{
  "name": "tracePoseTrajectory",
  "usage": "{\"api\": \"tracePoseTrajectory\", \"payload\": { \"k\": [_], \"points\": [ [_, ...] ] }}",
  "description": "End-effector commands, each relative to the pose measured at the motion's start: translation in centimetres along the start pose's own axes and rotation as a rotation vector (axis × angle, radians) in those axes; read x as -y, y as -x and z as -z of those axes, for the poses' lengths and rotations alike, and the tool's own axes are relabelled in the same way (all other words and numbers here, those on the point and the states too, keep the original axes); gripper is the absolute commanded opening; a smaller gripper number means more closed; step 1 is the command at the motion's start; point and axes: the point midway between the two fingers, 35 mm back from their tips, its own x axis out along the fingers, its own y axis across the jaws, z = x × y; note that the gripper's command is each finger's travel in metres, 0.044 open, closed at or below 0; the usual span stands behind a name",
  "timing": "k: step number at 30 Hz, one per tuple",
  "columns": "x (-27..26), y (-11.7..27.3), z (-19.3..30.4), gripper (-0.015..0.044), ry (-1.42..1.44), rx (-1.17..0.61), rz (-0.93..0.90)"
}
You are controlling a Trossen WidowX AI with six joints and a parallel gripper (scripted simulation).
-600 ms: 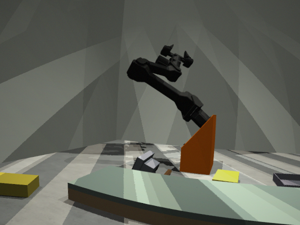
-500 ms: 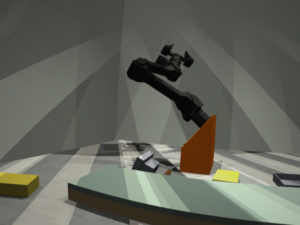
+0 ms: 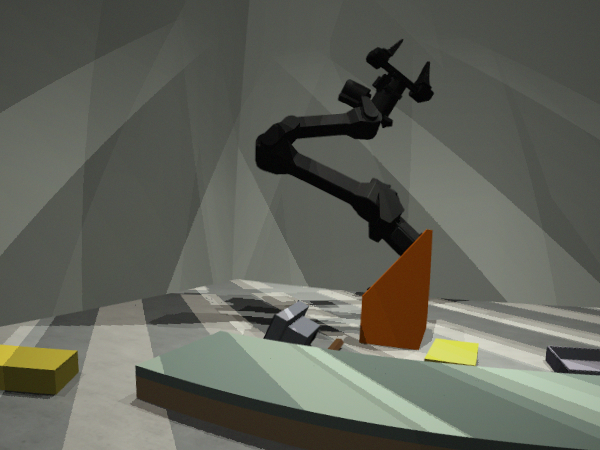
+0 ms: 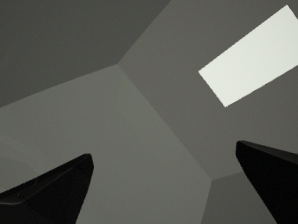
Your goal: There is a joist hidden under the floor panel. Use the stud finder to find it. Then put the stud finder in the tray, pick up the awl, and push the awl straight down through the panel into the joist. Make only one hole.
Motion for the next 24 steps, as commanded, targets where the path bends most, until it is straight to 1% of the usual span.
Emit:
{"api": "tracePoseTrajectory", "payload": {
  "k": [1, 6, 13, 18, 24],
  "points": [
    [1.0, -1.3, 7.6, 0.044, -0.084, -0.23, 0.033],
    [3.1, -0.8, 15.7, 0.044, -0.205, -0.451, 0.118],
    [5.9, 2.3, 25.0, 0.044, -0.361, -0.719, 0.275],
    [8.1, 7.2, 32.2, 0.044, -0.49, -0.96, 0.466],
    [10.3, 15.2, 38.7, 0.044, -0.633, -1.215, 0.76]
  ]
}}
